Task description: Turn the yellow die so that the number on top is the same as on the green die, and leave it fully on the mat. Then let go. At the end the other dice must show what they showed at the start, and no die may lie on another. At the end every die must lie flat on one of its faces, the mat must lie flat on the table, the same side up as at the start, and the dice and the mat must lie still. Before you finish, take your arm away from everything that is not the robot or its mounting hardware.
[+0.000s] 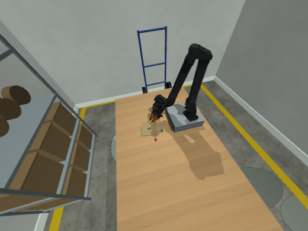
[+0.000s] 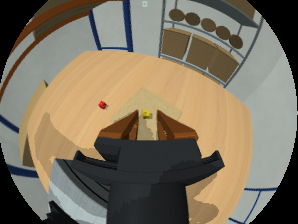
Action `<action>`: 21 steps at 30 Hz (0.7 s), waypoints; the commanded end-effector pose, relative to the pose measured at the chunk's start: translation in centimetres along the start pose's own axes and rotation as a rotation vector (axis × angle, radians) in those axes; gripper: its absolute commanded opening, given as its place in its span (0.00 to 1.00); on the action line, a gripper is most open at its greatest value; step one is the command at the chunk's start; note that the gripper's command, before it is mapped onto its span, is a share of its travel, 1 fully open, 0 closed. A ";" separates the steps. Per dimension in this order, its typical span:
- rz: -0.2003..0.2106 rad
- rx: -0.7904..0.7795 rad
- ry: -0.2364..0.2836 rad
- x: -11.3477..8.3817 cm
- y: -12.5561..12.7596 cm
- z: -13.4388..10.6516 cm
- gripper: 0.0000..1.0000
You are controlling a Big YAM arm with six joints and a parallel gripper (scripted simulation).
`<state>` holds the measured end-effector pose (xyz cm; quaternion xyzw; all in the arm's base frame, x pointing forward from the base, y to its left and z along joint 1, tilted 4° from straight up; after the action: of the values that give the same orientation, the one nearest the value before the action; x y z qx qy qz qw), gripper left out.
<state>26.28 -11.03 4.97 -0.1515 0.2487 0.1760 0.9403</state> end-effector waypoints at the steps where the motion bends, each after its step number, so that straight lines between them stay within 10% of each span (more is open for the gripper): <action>1: -0.010 -0.018 -0.021 0.0 -1.5 2.2 0.29; 13: -0.008 -0.034 0.001 -0.1 -1.7 3.0 0.29; 21: 0.029 -0.045 0.248 0.8 -2.6 7.5 0.29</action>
<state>27.15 -9.88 7.43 -0.1555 0.3599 0.1624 0.9055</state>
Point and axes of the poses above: the point where the finger pads meet when closed, its own x axis out along the fingers, its own y axis across the jaws, z = x × y, the point moved 9 cm from there along -x, back along the fingers, and after that the axes turned 10 degrees about -x, right-handed, at the moved point
